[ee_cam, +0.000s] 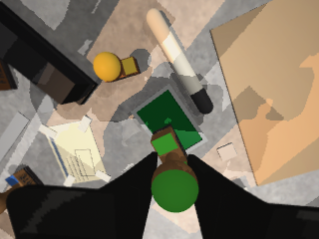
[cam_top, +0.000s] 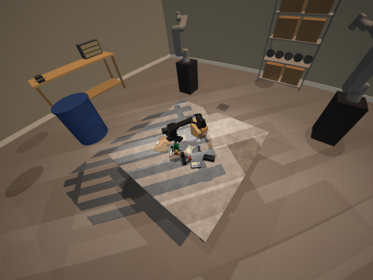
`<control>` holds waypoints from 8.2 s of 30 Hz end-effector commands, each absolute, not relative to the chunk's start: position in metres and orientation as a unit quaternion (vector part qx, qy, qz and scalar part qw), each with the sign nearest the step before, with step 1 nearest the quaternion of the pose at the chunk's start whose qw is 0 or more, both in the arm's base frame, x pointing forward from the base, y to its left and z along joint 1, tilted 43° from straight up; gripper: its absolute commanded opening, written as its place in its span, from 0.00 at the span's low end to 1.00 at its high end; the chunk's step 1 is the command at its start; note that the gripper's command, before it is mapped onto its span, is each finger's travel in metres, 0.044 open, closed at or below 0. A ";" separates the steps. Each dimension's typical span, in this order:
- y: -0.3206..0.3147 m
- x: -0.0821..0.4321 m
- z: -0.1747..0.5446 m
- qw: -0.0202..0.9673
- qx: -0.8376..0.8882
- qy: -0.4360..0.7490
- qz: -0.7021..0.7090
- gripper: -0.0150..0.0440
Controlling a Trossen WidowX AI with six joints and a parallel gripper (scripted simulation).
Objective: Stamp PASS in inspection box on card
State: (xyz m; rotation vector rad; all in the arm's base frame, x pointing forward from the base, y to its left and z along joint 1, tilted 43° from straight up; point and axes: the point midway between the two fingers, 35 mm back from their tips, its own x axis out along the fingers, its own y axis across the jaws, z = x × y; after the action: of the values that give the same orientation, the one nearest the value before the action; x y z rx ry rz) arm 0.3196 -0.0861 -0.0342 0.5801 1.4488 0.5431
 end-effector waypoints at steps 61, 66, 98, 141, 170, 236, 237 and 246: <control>-0.057 0.324 -0.066 0.678 0.261 0.642 0.244 0.25; -0.055 0.324 -0.068 0.678 0.261 0.642 0.244 0.25; -0.048 0.324 -0.076 0.679 0.260 0.641 0.246 0.25; -0.047 0.324 -0.077 0.679 0.260 0.641 0.246 0.25; -0.052 0.324 -0.071 0.679 0.260 0.641 0.246 0.25; -0.004 0.265 0.040 0.620 0.377 0.676 0.129 0.25; -0.001 0.262 0.041 0.618 0.381 0.677 0.125 0.25; 0.012 0.249 0.048 0.606 0.399 0.680 0.106 0.25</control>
State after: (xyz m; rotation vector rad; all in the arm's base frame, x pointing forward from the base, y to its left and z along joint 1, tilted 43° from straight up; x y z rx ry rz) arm 0.2506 0.0090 0.0474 0.9080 1.5728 0.2525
